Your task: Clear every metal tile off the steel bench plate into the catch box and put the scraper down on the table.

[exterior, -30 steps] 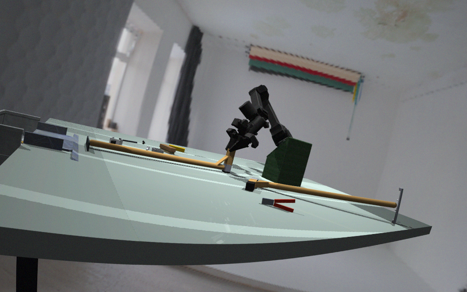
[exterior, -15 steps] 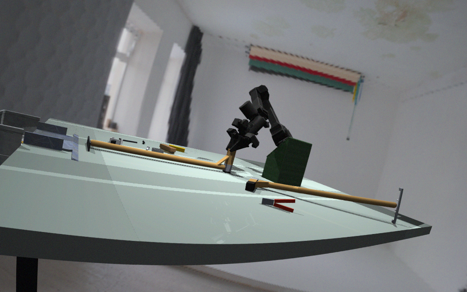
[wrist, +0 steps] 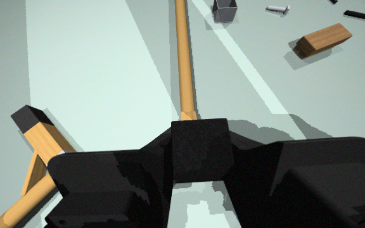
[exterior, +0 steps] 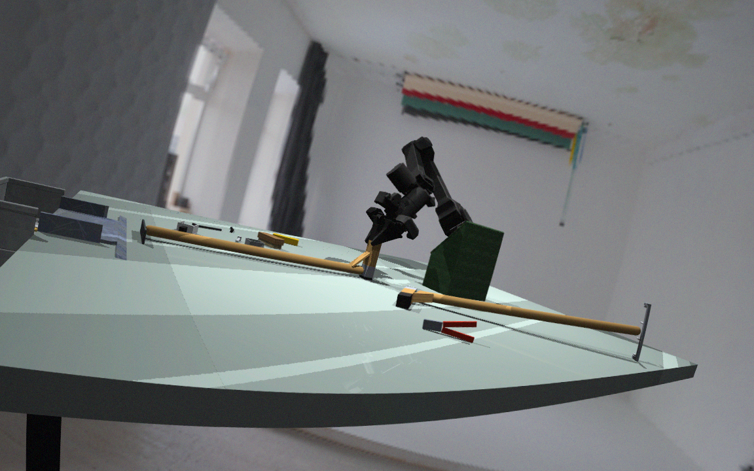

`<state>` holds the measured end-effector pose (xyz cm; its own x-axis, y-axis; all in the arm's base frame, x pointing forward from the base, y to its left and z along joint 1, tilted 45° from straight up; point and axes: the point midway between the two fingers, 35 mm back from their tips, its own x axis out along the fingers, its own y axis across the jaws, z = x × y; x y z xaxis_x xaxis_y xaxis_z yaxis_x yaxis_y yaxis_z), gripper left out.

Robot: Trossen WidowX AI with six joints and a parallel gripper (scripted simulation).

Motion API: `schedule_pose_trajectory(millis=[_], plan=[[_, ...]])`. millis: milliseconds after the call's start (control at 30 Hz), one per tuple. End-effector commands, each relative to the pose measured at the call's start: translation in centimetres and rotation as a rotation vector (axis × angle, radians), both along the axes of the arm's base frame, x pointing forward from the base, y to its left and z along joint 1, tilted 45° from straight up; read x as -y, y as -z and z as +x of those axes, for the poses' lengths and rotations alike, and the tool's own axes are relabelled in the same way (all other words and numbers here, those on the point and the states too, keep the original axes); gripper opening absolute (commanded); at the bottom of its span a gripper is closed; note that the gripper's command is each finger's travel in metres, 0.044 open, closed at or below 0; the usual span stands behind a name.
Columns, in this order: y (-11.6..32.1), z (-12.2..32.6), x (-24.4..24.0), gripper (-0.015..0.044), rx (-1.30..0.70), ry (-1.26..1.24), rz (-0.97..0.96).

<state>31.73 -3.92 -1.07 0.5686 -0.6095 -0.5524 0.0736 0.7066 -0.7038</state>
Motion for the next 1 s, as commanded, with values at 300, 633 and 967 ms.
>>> schedule_pose_trajectory(millis=[300,633,967], plan=[[0.0,0.0,0.0,0.0341,0.0,0.0,0.0],[-0.6,0.0,-1.5,0.044,-0.009,0.003,0.014],[-1.8,-0.2,-3.6,0.044,-0.019,0.008,0.028]])
